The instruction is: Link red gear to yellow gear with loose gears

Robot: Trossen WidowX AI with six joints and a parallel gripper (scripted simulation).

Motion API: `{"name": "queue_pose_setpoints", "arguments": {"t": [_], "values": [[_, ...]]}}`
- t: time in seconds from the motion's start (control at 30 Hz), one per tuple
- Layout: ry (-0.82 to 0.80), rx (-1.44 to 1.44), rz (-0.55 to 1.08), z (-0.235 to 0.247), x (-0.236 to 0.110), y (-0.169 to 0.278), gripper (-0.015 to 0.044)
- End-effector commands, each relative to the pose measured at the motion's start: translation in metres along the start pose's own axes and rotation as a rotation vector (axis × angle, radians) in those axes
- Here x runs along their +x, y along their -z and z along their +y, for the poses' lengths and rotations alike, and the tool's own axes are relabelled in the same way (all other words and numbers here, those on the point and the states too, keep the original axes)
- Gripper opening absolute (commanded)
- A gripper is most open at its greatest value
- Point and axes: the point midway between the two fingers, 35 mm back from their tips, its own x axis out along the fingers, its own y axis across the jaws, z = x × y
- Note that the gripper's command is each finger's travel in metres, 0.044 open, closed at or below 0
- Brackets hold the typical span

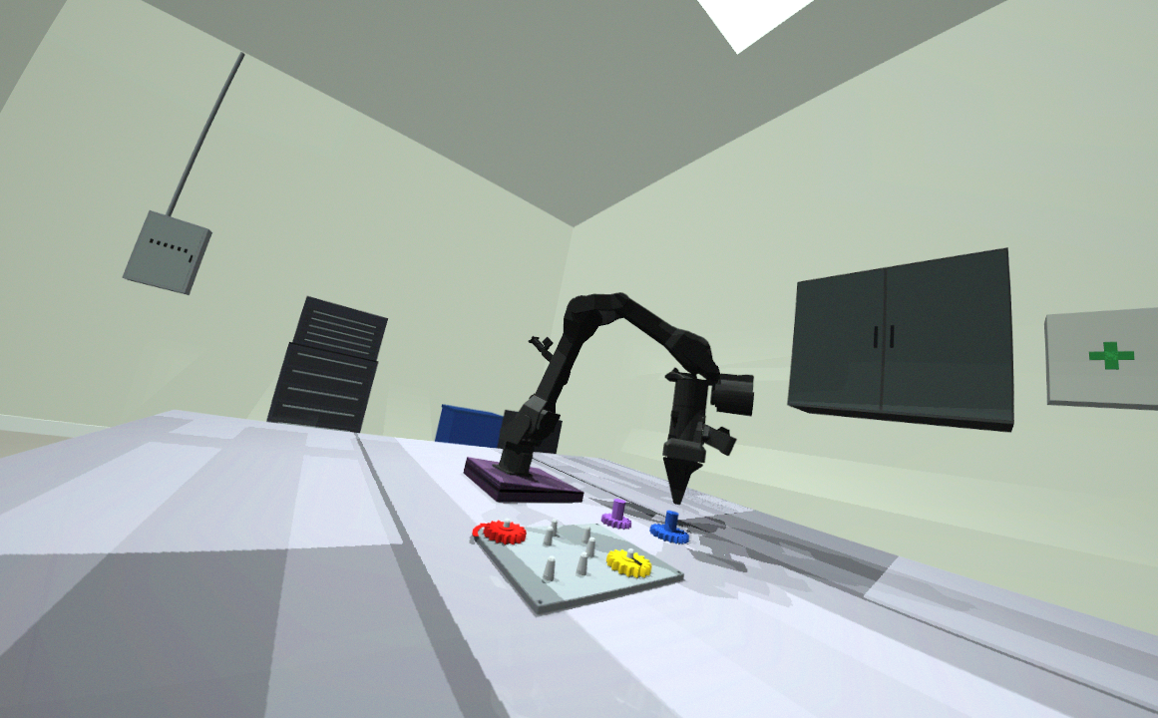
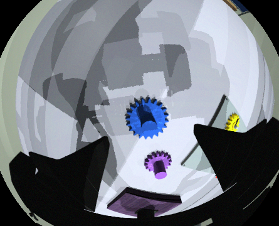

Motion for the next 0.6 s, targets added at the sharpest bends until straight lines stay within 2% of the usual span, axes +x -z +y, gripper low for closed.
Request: {"name": "queue_pose_setpoints", "arguments": {"t": [0.0,0.57], "values": [[-0.009,-0.004,0.020,0.001,0.009,0.003,0.0440],[-0.009,-0.004,0.020,0.001,0.031,0.004,0.0440]]}}
